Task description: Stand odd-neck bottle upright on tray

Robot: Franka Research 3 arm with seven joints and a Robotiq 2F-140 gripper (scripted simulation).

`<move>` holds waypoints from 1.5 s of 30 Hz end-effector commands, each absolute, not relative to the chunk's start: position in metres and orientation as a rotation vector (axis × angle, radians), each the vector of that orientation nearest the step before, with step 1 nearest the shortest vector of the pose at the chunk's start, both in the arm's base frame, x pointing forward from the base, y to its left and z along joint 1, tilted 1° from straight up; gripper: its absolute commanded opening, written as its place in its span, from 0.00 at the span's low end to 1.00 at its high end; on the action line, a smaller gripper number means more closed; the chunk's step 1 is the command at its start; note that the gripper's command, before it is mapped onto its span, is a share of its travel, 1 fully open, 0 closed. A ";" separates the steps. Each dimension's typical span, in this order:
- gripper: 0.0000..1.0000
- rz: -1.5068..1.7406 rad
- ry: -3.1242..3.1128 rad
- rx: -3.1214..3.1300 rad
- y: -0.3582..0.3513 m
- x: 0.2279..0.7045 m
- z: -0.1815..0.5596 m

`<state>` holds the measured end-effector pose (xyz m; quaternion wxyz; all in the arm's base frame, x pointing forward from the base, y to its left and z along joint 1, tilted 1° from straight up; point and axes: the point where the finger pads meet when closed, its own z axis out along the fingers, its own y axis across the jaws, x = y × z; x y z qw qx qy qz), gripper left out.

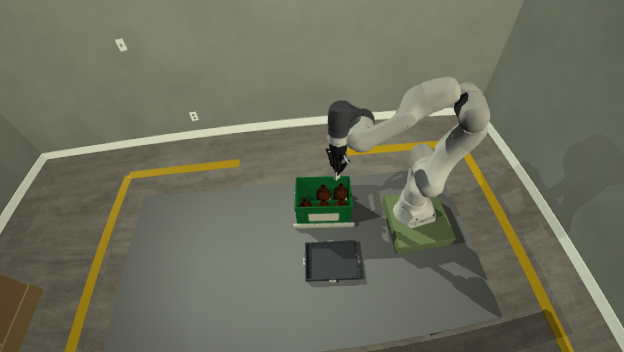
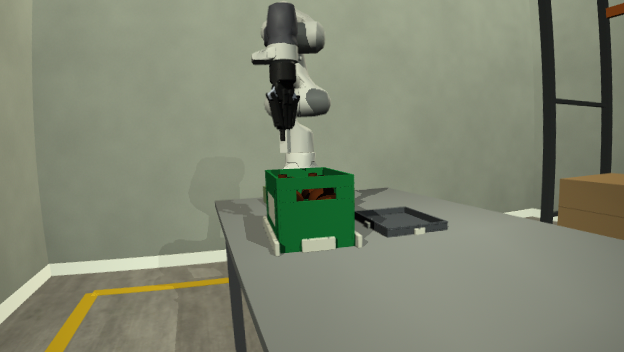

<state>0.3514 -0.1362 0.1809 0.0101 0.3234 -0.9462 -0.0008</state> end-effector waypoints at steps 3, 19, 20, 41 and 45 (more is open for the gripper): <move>0.10 0.006 -2.925 1.090 -0.142 0.327 0.180; 0.44 0.006 -2.925 1.090 -0.142 0.327 0.180; 0.44 0.006 -2.925 1.090 -0.142 0.327 0.180; 0.44 0.006 -2.925 1.090 -0.142 0.327 0.180; 0.44 0.006 -2.925 1.090 -0.142 0.327 0.180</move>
